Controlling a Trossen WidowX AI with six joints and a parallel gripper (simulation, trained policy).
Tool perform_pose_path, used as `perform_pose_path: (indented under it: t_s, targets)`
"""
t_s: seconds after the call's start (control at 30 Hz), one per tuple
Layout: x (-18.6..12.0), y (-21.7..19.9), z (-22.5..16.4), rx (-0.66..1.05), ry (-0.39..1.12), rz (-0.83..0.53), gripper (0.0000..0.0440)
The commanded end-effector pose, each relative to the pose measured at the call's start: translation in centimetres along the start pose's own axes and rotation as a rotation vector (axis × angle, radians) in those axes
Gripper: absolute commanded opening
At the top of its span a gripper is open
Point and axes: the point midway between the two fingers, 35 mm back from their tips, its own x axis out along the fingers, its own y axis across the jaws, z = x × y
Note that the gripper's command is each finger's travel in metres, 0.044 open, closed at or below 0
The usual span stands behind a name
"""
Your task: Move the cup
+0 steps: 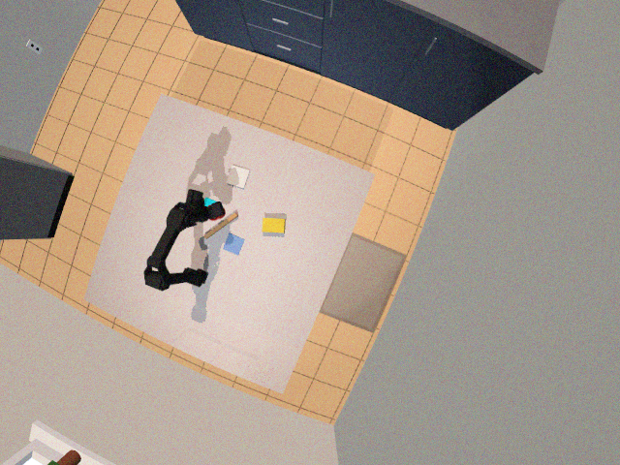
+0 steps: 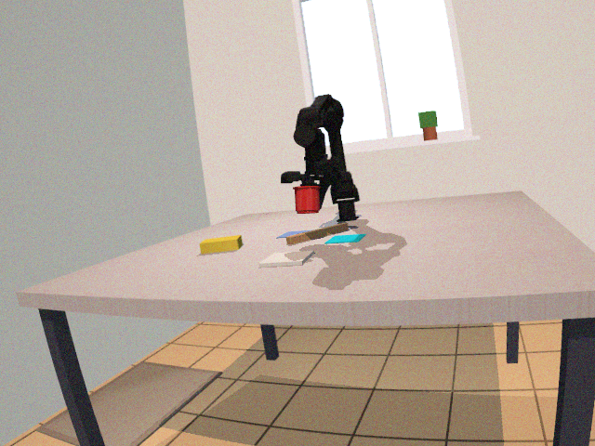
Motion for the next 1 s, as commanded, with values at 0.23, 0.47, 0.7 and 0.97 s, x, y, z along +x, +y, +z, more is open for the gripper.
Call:
perform_pose_path:
  t_s: [0.23,0.47,0.7,0.97]
  targets:
    - [1.3,2.6,3.8,-0.029,-0.046,0.004,0.0000]
    - [2.4,4.9,5.6,-0.042,-0.058,0.013,0.0000]
    - [3.9,6.8,6.3,-0.038,-0.053,0.020,0.0000]
    - [5.8,8.0,5.8,-0.020,-0.027,0.018,0.0012]
